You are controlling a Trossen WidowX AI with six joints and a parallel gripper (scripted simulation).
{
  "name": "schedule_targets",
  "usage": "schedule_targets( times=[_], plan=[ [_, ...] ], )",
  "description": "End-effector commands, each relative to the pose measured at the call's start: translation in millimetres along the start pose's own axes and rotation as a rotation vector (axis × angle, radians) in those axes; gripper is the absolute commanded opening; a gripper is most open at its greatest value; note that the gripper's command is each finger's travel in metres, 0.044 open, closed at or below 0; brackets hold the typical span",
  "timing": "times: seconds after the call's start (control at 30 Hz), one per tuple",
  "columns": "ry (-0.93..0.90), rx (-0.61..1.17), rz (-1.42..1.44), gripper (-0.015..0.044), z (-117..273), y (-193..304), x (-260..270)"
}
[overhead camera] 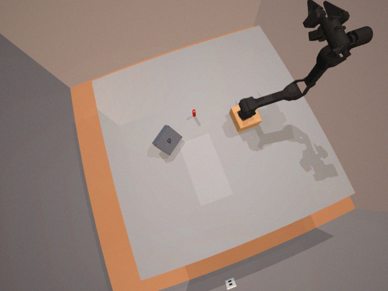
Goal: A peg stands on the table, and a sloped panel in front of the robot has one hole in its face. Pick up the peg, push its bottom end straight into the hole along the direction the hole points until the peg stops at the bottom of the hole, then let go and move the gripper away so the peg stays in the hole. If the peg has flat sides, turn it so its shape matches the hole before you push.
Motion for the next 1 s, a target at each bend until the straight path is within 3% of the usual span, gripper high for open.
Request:
schedule_targets(
  times=[0.0,0.67,0.97],
  plan=[
    [0.031,0.037,0.067,0.0440,-0.3,2.6,-8.6],
    [0.195,0.200,0.400,0.0440,2.5,5.8,-94.9],
    [0.279,0.232,0.594,0.0440,4.2,-8.9,-156.9]
  ],
)
Point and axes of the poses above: the point midway between the two fingers, 35 mm back from their tips, its own z axis back along the fingers, its own x axis across the jaws, y = z × x, the point moved 5 cm from there along z, back along the fingers, and after that the axes turned 12 degrees about -z, right-handed, at the moved point
